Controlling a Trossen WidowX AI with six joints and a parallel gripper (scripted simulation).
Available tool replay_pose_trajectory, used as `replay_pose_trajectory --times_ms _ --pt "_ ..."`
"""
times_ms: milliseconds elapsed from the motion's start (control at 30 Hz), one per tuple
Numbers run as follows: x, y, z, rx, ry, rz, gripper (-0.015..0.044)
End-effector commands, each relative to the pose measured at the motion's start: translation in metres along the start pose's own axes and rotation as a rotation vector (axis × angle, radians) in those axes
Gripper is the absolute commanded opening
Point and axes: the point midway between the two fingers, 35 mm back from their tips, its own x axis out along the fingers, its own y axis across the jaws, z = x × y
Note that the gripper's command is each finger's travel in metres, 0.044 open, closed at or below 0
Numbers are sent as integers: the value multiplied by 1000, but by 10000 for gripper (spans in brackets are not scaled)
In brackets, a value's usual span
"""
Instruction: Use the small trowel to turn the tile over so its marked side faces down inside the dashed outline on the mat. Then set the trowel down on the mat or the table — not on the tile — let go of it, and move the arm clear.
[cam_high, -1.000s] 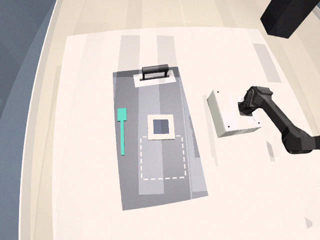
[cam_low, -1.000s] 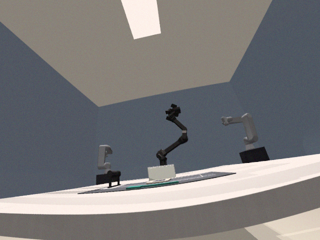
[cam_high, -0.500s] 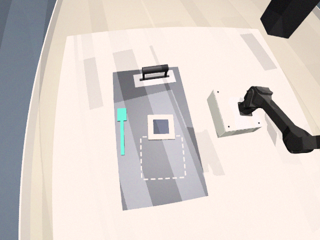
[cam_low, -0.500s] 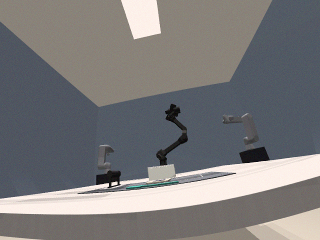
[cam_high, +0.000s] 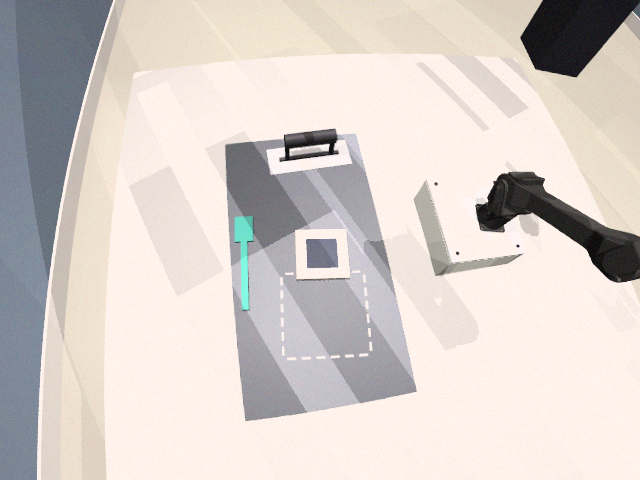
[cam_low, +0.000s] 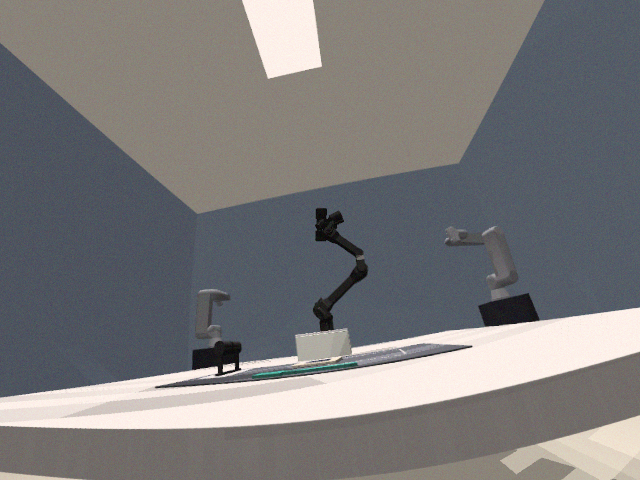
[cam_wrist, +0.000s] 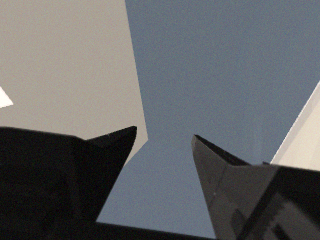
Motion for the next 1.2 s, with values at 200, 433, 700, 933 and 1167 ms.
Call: replay_pose_trajectory --times_ms 200,433,700,933,1167 --pt "8 -5 -89 -159 213 28 270" --pt "0 -8 -143 -298 360 77 270" --pt "-16 -16 -211 -465 537 130 270" --pt "-44 -29 -274 -612 714 191 270" --pt "-68 -35 -304 -612 841 245 270"
